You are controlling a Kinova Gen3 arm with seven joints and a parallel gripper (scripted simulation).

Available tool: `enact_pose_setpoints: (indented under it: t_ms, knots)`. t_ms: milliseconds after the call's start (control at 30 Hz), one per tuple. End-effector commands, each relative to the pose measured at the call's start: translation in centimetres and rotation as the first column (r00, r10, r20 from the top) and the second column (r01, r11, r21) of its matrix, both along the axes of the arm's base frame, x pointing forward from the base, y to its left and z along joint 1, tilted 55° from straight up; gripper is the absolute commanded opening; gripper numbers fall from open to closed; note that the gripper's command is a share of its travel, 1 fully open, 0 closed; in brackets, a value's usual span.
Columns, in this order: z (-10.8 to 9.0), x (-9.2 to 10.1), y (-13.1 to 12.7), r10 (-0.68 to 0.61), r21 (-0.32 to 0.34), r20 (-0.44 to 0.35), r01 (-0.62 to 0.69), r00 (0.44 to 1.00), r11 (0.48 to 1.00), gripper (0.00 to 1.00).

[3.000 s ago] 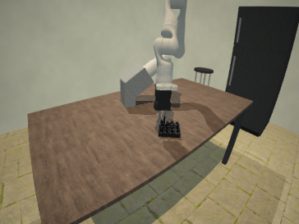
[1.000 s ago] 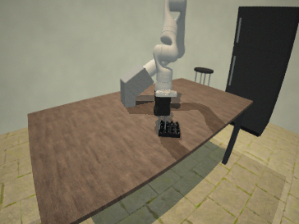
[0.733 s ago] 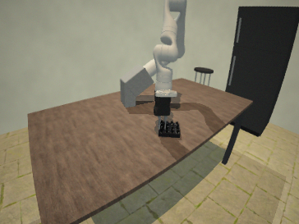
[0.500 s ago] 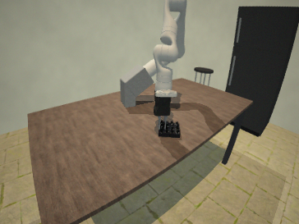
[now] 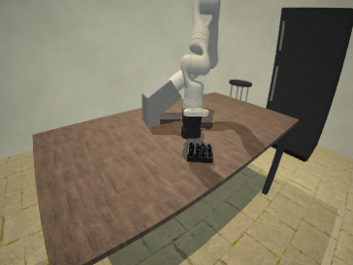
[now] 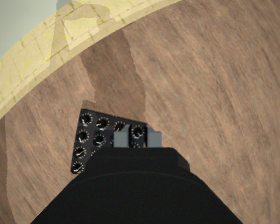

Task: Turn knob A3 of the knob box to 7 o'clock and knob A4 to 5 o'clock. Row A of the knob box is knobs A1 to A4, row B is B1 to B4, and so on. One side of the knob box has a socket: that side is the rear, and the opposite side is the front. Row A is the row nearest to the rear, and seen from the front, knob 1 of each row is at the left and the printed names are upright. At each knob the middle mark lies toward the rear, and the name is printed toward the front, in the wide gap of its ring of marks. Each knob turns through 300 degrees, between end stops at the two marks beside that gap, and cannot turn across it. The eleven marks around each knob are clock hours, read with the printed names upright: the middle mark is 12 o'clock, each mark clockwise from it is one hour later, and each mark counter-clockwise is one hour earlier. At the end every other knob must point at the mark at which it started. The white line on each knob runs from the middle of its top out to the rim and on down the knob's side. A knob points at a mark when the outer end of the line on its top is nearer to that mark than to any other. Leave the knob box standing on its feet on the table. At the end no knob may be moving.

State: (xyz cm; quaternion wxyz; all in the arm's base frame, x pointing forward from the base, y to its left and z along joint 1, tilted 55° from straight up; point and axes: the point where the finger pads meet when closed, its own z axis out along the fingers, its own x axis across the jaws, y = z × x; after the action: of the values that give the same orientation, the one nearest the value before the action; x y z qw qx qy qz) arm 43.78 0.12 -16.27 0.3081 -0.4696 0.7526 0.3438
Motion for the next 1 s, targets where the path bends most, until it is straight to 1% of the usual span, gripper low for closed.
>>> enact_pose_setpoints:
  t_ms: [0, 300, 967]
  knots:
    - [-0.1, 0.03, 0.12, 0.0, 0.0, 0.0, 0.0, 1.0, 1.0, 0.46]
    - [-0.39, 0.1, 0.53, 0.0, 0.0, 0.0, 0.0, 1.0, 1.0, 0.46]
    - [-0.41, 0.11, 0.55, 0.0, 0.0, 0.0, 0.0, 1.0, 1.0, 0.46]
